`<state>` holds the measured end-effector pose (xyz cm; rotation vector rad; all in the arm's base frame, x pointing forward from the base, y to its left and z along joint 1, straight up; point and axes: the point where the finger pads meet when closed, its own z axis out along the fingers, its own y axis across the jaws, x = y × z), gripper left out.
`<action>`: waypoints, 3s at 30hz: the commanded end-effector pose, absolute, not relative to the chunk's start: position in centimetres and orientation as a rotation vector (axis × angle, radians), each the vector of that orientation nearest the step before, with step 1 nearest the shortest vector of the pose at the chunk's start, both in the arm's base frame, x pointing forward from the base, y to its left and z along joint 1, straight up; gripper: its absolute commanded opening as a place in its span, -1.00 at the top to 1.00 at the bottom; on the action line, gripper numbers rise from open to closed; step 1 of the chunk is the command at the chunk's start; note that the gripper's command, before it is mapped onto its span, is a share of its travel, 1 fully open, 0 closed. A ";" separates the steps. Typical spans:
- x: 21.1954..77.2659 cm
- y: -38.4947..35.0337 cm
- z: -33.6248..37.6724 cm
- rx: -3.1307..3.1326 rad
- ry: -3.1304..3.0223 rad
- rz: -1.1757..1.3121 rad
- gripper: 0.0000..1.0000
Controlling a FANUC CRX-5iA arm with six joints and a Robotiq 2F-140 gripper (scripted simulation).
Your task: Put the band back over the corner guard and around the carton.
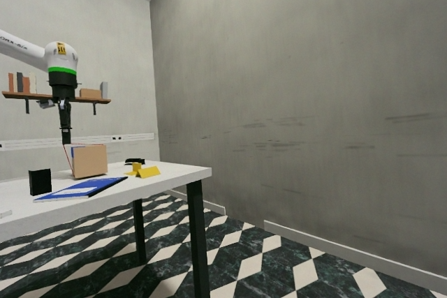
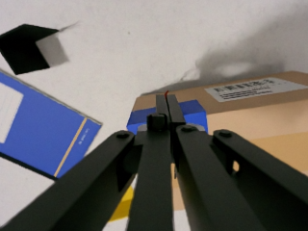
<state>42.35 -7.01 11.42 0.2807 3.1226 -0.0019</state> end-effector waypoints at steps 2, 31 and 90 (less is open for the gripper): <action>42.4 -7.1 11.5 0.280 3.121 -0.002 0.80; 43.1 -7.1 11.5 0.280 3.121 -0.002 0.80; 45.4 -7.1 10.4 0.280 3.121 -0.002 0.80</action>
